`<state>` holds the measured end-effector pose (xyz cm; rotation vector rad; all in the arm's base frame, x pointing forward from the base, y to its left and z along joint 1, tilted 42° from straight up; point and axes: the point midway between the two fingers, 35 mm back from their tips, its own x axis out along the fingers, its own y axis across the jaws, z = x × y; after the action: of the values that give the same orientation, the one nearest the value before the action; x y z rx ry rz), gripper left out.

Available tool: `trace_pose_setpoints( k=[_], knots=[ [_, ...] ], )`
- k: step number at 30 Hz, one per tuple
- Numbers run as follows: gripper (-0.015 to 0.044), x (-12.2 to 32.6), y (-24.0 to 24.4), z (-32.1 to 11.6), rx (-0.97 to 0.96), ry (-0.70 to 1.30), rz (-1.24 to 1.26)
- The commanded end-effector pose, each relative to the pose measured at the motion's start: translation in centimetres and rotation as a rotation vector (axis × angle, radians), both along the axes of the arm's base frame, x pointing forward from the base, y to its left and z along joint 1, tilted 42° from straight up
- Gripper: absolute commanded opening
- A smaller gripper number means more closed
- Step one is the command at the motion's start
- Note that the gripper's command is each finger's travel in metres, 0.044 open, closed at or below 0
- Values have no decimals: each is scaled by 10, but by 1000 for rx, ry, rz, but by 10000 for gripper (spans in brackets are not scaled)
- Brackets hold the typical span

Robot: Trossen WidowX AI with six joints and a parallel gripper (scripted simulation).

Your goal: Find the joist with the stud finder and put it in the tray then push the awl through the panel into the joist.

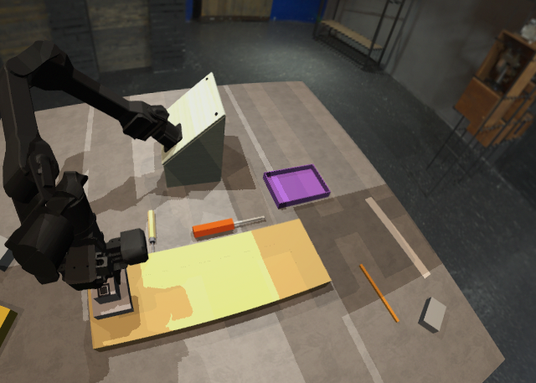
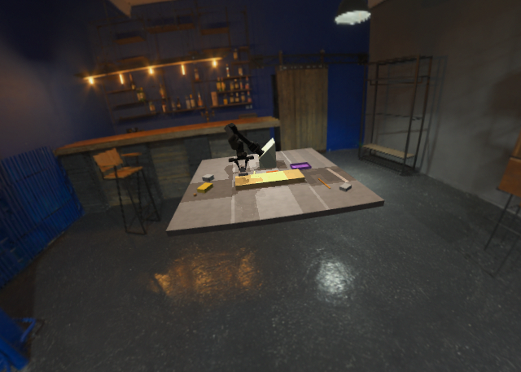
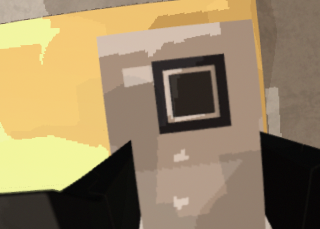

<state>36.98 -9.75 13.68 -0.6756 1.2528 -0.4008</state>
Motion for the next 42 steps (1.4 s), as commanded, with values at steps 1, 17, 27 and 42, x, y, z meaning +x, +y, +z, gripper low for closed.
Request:
trace_pose_setpoints(
  k=[1,17,27,42],
  knots=[
    [0,-1,16,24,-4,-19,0],
    [0,14,91,-9,45,93,180],
    [0,14,171,-65,89,236,386],
    [0,-31,280,-151,117,465,675]
  ],
)
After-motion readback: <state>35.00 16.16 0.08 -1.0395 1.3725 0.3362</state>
